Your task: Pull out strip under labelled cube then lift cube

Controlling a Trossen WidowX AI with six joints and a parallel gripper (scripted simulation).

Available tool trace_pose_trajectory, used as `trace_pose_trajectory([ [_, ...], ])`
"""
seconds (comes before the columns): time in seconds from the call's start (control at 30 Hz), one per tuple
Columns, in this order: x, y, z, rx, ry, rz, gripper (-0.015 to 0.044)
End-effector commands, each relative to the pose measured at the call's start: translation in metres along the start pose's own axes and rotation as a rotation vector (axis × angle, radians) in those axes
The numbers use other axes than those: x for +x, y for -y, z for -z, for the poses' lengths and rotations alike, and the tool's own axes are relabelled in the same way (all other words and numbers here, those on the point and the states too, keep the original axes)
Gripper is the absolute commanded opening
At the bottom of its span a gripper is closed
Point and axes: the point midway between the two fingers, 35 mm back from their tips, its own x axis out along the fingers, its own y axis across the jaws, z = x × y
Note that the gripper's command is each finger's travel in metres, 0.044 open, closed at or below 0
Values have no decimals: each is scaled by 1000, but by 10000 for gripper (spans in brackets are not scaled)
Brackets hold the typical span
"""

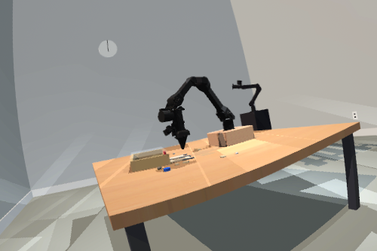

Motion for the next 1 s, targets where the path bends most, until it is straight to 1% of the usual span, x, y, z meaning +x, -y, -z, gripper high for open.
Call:
trace_pose_trajectory([
  [0.0,11,1,3,5,-13,3,0],
  [0.7,45,1,1,4,-13,3,0],
  [0.97,46,1,1,4,-13,3,0],
])
